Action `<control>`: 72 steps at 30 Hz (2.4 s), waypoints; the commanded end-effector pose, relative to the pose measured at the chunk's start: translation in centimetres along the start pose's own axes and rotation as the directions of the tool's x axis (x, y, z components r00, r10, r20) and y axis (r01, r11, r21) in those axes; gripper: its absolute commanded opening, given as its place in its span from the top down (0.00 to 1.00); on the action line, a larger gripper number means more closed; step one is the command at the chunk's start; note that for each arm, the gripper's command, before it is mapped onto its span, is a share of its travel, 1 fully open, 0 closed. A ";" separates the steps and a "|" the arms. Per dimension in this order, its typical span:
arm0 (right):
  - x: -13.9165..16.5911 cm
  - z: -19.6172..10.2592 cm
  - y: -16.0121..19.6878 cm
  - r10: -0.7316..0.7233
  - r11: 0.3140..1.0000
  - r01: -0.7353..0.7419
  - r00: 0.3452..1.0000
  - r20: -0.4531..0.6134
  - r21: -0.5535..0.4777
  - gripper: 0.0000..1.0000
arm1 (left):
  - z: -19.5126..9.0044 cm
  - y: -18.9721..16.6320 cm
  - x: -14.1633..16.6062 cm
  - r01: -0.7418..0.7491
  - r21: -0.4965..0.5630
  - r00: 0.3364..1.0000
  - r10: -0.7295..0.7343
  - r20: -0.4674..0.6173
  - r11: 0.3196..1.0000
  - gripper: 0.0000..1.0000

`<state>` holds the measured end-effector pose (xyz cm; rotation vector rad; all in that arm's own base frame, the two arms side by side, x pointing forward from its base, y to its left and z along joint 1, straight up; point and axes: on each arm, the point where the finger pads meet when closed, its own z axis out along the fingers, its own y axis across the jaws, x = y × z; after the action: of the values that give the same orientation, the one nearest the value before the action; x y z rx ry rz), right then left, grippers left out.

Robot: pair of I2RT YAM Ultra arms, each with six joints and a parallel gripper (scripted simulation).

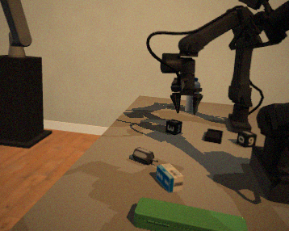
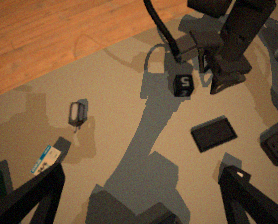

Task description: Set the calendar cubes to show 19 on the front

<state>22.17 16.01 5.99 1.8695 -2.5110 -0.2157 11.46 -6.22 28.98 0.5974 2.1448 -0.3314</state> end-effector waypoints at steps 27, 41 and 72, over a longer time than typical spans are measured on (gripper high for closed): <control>-4.0 -0.8 -3.3 0.143 0.982 -0.140 0.990 -0.013 0.130 0.31 | 0.9 1.7 -0.6 0.086 -0.134 0.996 -0.084 0.018 0.987 0.00; -4.0 -0.7 -3.3 0.144 0.982 -0.140 0.989 -0.016 0.129 0.31 | 0.9 1.7 -0.6 0.086 -0.135 0.996 -0.084 0.018 0.987 0.00; -4.8 0.6 -3.3 0.176 0.976 -0.170 0.984 -0.034 0.140 0.31 | 0.9 1.7 -0.6 0.086 -0.135 0.996 -0.084 0.018 0.987 0.00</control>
<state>25.32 18.55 4.44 1.6438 -2.6465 -0.0018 12.90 -5.15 29.16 0.4291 2.1579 -0.2567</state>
